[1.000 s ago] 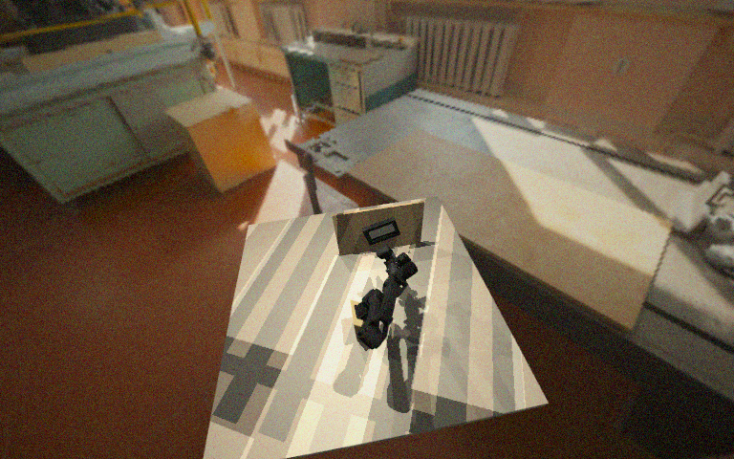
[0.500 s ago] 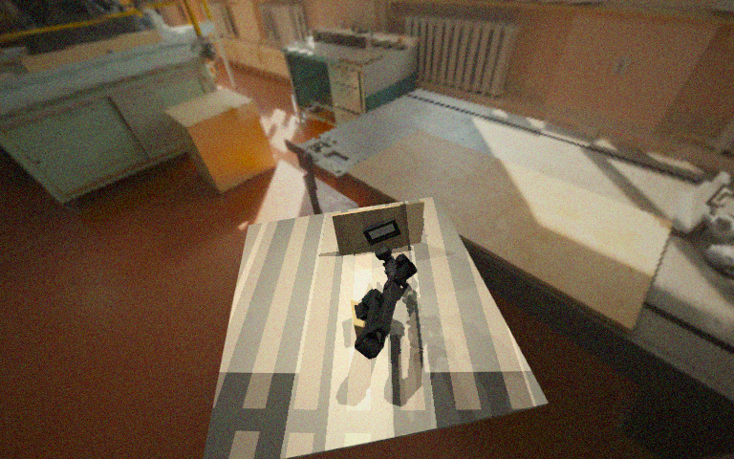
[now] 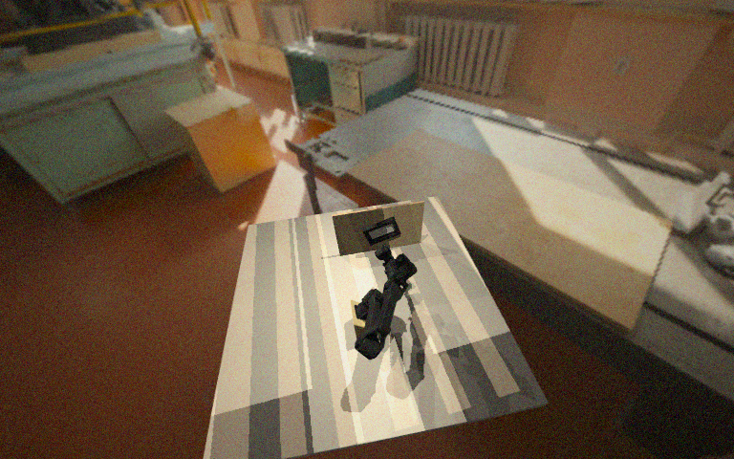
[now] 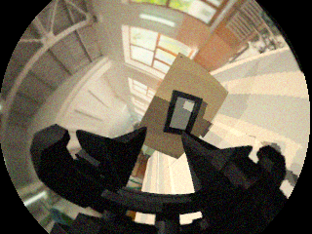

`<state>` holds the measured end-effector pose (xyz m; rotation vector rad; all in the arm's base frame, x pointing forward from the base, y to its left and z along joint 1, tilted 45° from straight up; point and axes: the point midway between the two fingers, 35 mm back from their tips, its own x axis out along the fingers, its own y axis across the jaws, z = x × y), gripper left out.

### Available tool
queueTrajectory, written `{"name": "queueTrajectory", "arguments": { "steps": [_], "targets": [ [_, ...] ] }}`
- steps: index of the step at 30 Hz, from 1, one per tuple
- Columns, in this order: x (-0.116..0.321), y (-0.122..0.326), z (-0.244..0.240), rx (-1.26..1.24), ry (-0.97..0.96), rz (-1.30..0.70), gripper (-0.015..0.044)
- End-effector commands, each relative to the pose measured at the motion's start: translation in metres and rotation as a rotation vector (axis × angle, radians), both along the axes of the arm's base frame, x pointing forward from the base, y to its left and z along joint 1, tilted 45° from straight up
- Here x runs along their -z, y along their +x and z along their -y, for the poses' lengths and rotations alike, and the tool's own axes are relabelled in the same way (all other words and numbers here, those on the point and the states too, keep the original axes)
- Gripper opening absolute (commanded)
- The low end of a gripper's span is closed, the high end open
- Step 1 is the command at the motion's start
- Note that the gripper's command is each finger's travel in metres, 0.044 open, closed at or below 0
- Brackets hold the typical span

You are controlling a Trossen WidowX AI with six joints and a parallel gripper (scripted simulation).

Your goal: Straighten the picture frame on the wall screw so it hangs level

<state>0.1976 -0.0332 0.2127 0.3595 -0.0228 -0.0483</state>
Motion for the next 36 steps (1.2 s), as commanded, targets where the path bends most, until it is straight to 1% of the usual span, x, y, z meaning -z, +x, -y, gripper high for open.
{"name": "queueTrajectory", "arguments": {
  "steps": [1,36],
  "targets": [
    [0.0001,-0.0002,0.0005,0.004,-0.002,-0.001,0.0260],
    [0.0001,-0.0002,0.0005,0.004,-0.002,-0.001,0.0260]
  ]
}}
